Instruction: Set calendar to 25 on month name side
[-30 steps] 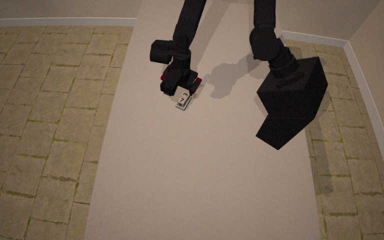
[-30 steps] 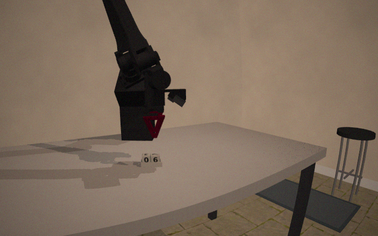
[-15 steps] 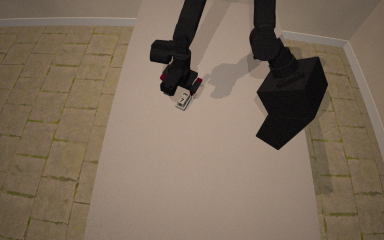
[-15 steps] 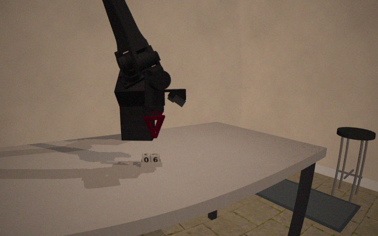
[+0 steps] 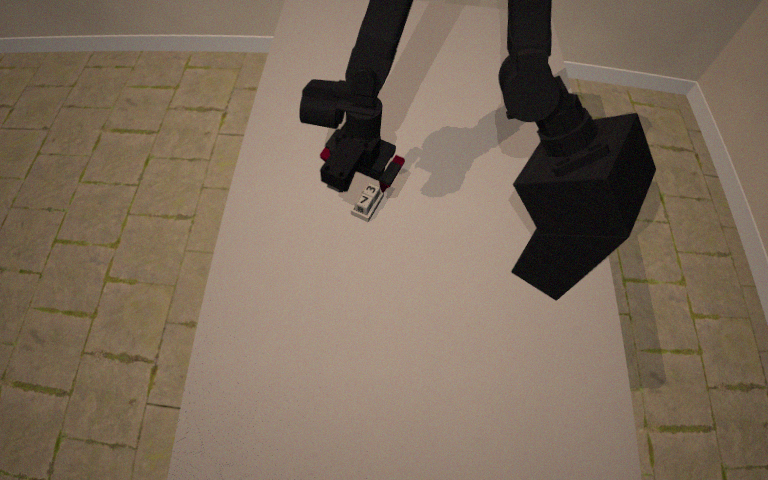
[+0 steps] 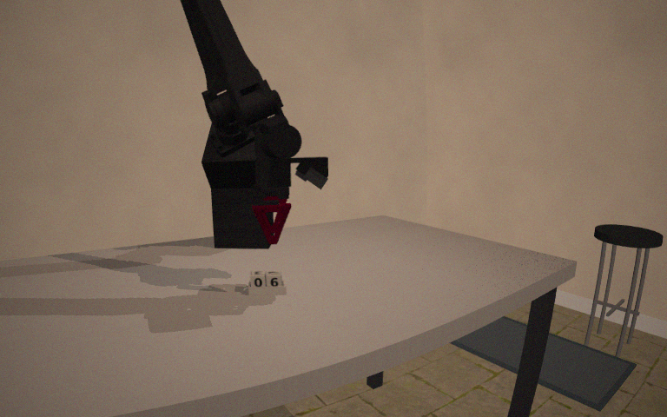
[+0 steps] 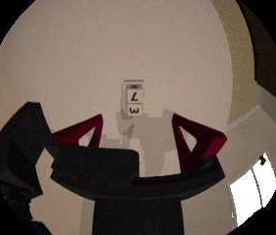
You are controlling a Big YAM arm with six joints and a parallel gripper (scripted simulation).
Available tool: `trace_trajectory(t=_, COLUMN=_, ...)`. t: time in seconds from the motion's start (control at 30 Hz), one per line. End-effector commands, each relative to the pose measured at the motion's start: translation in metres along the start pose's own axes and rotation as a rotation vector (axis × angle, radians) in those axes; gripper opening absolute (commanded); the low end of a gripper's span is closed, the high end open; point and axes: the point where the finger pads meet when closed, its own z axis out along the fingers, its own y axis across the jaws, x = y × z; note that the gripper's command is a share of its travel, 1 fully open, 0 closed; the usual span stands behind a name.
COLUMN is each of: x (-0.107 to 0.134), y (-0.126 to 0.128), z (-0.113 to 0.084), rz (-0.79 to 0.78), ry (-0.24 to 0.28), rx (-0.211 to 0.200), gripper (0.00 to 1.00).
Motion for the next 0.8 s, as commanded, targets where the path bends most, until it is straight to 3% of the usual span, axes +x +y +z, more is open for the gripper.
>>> trace_trajectory(t=0.0, x=-0.0022, y=0.0091, z=-0.0012, rz=-0.009, ry=-0.002, rx=-0.02, gripper=1.0)
trace_trajectory(t=0.67, x=-0.0022, y=0.009, z=-0.0014, rz=-0.009, ry=-0.002, rx=-0.019, gripper=1.0)
trace_trajectory(t=0.77, x=-0.0034, y=0.0038, z=-0.0073, rz=-0.001, ry=-0.009, rx=-0.001, gripper=1.0)
